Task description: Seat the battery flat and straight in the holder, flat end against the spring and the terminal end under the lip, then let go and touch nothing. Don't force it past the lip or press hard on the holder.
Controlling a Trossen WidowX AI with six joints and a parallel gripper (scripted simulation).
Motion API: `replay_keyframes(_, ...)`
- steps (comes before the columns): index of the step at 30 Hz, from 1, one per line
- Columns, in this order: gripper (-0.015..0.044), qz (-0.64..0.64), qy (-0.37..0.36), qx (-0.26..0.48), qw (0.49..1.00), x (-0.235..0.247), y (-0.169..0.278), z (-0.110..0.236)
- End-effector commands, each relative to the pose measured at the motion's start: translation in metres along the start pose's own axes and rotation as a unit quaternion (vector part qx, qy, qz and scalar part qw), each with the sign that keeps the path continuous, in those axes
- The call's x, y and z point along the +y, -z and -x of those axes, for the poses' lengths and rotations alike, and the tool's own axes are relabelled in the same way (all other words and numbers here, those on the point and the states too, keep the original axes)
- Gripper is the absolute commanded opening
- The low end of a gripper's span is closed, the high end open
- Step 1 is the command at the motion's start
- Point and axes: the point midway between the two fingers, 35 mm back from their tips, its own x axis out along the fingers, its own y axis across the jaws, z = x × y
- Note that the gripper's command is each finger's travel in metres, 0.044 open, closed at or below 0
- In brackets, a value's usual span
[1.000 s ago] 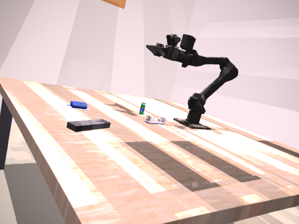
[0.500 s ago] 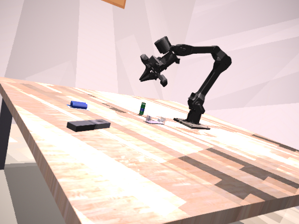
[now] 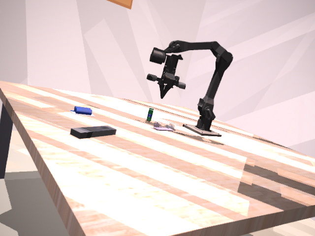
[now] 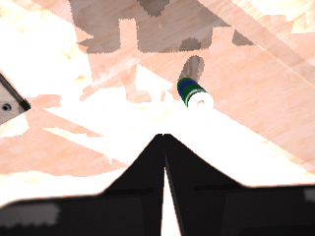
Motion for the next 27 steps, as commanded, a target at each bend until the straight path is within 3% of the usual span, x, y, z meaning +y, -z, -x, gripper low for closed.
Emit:
replay_keyframes(1,0.0,0.017,-0.014,-0.002,1.0,0.003,0.001,0.002)
replay_keyframes(4,0.0,0.017,-0.014,-0.002,1.0,0.002,0.001,-0.003)
replay_keyframes(15,0.0,0.017,-0.015,-0.002,1.0,0.005,0.0,-0.077)
replay_keyframes(27,0.0,0.017,-0.014,-0.002,1.0,-0.007,0.0,-0.077)
